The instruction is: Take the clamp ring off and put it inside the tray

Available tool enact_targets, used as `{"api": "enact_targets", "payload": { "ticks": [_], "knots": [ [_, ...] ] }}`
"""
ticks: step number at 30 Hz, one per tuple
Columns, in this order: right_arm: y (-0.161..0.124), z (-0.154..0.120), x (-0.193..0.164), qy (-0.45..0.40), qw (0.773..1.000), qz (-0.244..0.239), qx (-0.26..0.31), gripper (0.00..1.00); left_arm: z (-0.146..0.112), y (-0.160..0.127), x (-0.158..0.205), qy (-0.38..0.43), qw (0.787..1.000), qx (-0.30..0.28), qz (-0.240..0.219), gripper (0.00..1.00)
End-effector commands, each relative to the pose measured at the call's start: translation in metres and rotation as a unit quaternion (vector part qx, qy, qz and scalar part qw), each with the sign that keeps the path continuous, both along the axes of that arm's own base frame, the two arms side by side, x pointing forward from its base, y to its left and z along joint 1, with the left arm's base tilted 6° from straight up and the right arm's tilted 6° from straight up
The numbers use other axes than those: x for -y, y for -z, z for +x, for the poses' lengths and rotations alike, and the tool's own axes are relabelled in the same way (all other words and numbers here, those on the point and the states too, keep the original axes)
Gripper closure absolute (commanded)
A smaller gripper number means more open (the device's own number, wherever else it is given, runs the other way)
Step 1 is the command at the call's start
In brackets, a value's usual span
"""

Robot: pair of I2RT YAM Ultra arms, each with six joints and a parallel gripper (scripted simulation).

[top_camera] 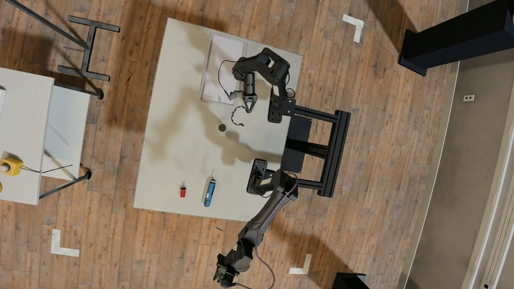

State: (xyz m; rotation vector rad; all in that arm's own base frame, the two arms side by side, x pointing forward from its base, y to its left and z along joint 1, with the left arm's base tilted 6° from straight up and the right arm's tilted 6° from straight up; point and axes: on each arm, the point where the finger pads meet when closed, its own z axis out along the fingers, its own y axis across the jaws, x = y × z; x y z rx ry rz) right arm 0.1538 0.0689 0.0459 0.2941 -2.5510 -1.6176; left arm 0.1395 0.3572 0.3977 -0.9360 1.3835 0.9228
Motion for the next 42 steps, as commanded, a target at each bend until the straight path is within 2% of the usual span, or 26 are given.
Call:
{"api": "enact_targets", "payload": {
  "ticks": [1, 10, 14, 15, 26, 31, 32, 42],
  "knots": [
    [-0.006, 0.012, 0.01, 0.012, 1.0, -0.006, 0.026, 0.94, -0.005, -0.028, 0.006, -0.007, 0.999, 0.016, 0.027, 0.8],
    [-0.008, 0.019, 0.022, 0.04, 0.999, -0.009, 0.027, 0.94, -0.005, -0.028, 0.006, -0.007, 0.999, 0.016, 0.027, 0.8],
    [-0.004, 0.013, 0.017, 0.036, 0.999, -0.005, 0.014, 0.94, -0.005, -0.028, 0.006, -0.007, 0.999, 0.016, 0.027, 0.8],
    [-0.008, 0.02, 0.023, 0.045, 0.999, -0.009, 0.028, 0.94, -0.005, -0.028, 0.006, -0.007, 0.999, 0.016, 0.027, 0.8],
    [-0.009, 0.028, 0.039, 0.084, 0.996, -0.013, 0.023, 0.94, -0.005, -0.028, 0.006, -0.007, 0.999, 0.016, 0.027, 0.8],
    [-0.006, 0.022, 0.035, 0.076, 0.997, -0.011, 0.016, 0.94, -0.005, -0.028, 0.006, -0.007, 0.999, 0.016, 0.027, 0.8],
    [-0.009, 0.029, 0.041, 0.088, 0.996, -0.013, 0.026, 0.94, -0.005, -0.028, 0.006, -0.007, 0.999, 0.016, 0.027, 0.8],
    [-0.01, 0.036, 0.055, 0.123, 0.992, -0.014, 0.017, 0.94, -0.005, -0.028, 0.006, -0.007, 0.999, 0.016, 0.027, 0.8]
  ]
}}
